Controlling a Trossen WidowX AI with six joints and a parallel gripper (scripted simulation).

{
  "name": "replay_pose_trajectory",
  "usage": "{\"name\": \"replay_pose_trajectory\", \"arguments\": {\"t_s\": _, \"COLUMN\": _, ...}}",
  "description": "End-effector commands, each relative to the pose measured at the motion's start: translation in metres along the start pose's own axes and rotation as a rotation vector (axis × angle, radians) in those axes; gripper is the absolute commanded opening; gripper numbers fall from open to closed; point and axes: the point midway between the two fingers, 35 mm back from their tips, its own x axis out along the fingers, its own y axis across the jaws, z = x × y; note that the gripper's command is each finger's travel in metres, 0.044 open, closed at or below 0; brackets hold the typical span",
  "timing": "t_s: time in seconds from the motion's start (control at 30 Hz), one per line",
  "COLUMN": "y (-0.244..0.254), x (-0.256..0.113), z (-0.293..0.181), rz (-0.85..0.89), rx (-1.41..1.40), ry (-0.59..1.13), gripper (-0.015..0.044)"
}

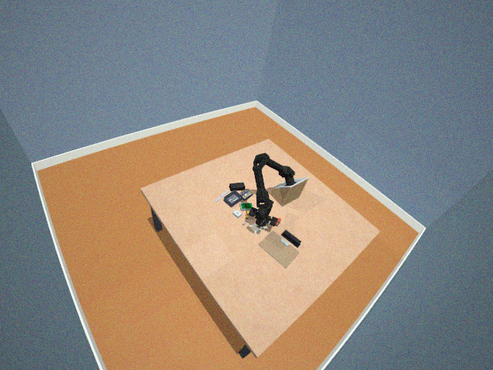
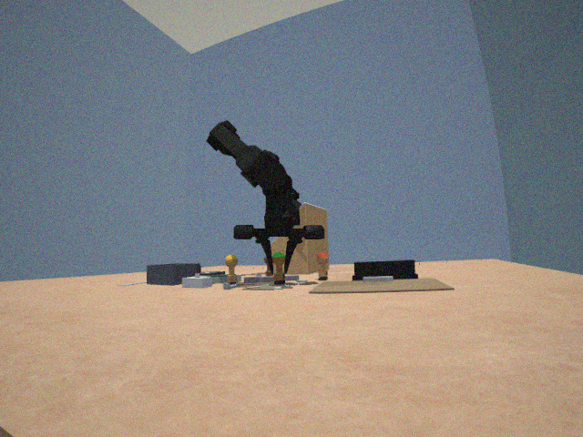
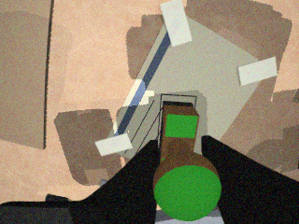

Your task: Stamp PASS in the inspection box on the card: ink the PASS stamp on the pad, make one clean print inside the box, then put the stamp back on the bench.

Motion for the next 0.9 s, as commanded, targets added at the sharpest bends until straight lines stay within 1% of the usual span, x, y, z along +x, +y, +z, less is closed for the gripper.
{"name": "replay_pose_trajectory", "arguments": {"t_s": 0.0, "y": -0.0004, "x": 0.0011, "z": -0.0004, "rz": -0.005, "rx": -0.004, "ry": 0.001, "gripper": 0.0000}}
{"name": "replay_pose_trajectory", "arguments": {"t_s": 0.87, "y": -0.0004, "x": 0.0041, "z": -0.0005, "rz": -0.005, "rx": -0.004, "ry": 0.001, "gripper": 0.0000}}
